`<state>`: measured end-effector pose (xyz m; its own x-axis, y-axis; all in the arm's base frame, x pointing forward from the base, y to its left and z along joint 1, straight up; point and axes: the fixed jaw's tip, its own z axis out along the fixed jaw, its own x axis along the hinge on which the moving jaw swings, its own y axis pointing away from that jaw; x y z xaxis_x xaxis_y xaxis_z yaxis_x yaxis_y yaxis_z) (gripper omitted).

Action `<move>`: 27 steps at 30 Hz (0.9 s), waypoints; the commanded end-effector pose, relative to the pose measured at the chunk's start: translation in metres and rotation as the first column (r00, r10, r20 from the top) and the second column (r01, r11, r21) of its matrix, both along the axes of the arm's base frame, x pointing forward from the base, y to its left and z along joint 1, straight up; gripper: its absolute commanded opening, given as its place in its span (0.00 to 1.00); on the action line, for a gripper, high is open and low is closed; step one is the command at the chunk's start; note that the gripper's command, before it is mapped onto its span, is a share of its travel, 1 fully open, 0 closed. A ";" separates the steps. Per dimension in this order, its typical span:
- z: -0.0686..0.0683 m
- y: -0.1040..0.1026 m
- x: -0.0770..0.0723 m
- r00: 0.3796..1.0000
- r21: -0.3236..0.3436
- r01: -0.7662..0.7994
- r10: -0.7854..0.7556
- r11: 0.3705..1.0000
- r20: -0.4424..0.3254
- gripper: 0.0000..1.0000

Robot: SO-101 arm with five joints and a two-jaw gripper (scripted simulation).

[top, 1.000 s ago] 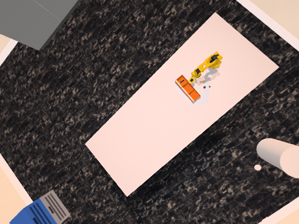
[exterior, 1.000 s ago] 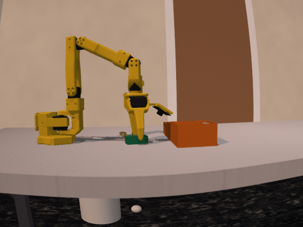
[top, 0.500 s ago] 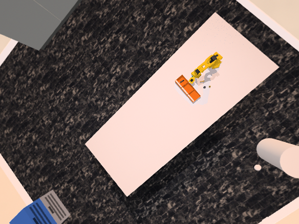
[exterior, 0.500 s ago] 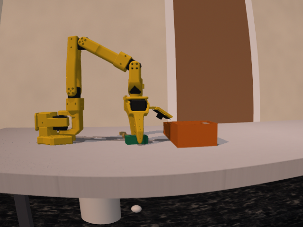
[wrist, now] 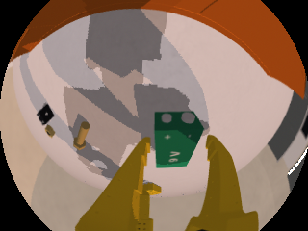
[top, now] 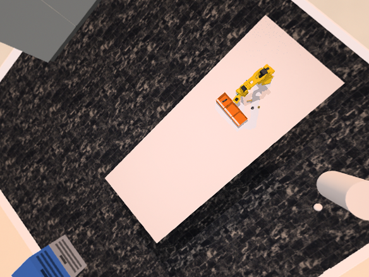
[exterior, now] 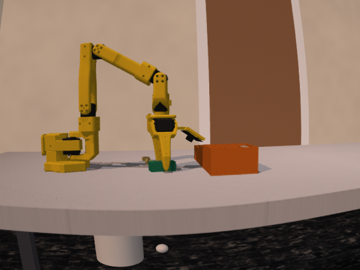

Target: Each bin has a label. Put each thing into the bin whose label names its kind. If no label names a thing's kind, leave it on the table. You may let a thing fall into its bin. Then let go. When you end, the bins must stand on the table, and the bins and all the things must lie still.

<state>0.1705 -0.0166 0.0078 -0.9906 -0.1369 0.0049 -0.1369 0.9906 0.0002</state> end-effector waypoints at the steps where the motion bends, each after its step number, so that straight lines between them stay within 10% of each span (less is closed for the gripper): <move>1: 0.002 0.001 0.003 1.000 -0.002 -0.001 0.001 1.000 0.021 0.29; 27: 0.002 0.001 0.003 1.000 -0.002 -0.001 0.001 1.000 0.021 0.08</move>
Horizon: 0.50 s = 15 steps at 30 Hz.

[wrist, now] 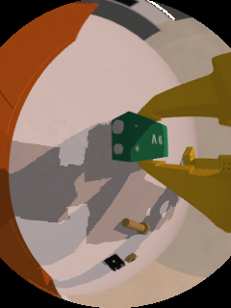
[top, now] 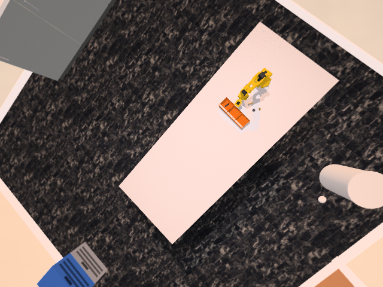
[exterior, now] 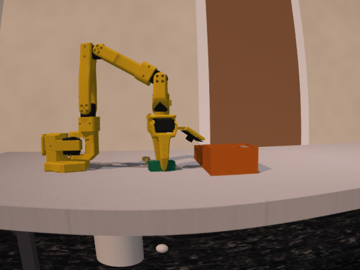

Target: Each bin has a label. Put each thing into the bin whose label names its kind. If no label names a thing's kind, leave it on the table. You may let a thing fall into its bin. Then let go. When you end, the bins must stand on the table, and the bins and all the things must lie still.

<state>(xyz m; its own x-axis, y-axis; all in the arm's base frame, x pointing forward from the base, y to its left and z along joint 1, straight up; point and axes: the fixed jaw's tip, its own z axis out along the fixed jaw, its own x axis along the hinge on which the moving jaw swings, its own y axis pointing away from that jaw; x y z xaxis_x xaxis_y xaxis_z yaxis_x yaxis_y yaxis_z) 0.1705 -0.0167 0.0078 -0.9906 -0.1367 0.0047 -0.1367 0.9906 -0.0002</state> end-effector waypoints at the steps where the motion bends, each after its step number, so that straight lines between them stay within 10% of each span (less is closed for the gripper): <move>1: 0.002 0.001 0.003 1.000 -0.001 -0.001 0.001 1.000 0.021 0.08; 15: 0.002 0.001 0.003 1.000 -0.001 -0.001 0.001 1.000 0.021 0.00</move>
